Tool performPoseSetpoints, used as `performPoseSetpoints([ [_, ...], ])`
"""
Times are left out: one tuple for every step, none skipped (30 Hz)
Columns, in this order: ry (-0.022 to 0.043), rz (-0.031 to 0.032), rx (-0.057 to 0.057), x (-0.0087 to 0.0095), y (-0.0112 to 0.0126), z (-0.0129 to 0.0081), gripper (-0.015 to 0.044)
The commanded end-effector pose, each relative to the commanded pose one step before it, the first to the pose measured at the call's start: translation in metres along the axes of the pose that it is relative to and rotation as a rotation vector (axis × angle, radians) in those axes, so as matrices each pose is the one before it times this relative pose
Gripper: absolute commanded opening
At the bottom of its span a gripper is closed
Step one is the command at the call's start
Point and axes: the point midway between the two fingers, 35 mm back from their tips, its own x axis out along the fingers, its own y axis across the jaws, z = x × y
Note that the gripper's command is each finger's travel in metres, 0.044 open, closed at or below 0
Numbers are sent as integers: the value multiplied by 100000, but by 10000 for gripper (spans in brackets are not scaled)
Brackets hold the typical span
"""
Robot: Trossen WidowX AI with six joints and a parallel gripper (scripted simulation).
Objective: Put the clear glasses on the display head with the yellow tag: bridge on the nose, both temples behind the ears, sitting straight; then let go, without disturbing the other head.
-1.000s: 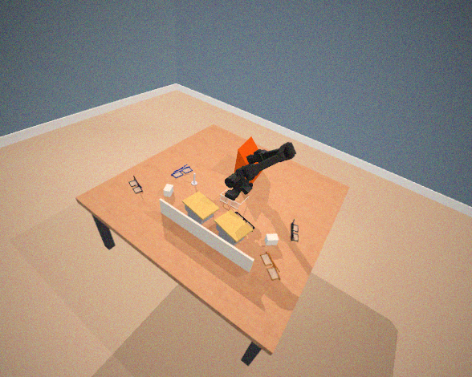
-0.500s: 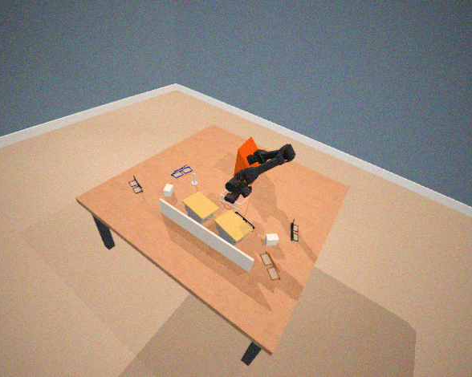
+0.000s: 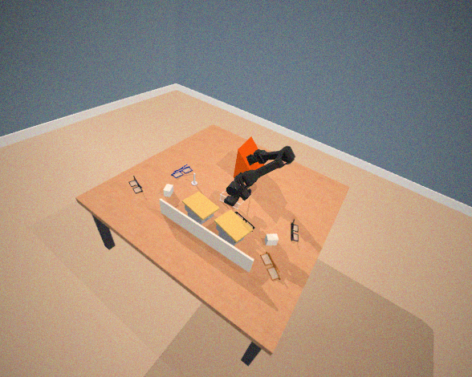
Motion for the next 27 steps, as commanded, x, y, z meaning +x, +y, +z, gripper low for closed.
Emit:
performPoseSetpoints([
  [-347,718,870,433,356,-87,140],
  [0,0,0,0,0,0,140],
  [0,0,0,0,0,0,140],
  [327,-502,-697,-239,-270,57,114],
  [0,0,0,0,0,0,87],
  [0,0,0,0,0,0,61],
  [0,0,0,0,0,0,55],
  [0,0,0,0,0,0,48],
  [0,0,0,0,0,0,41],
  [0,0,0,0,0,0,35],
  [0,0,0,0,0,0,28],
  [0,0,0,0,0,0,21],
  [0,0,0,0,0,0,15],
  [0,0,0,0,0,0,8],
  [0,0,0,0,0,0,1],
  [0,0,0,0,0,0,0],
  [0,0,0,0,0,0,0],
  [0,0,0,0,0,0,0],
  [33,-2,7,-96,-18,-11,0],
  [61,-3,14,-183,-33,-21,0],
  [87,-2,20,-273,-46,-30,0],
  [109,-1,28,-369,-54,-40,0],
  [126,4,36,-471,-55,-49,0],
  [133,10,44,-567,-48,-57,0],
  [121,18,48,-617,-31,-60,0],
  [98,24,49,-630,-14,-59,0],
  [72,30,49,-634,1,-58,0],
])
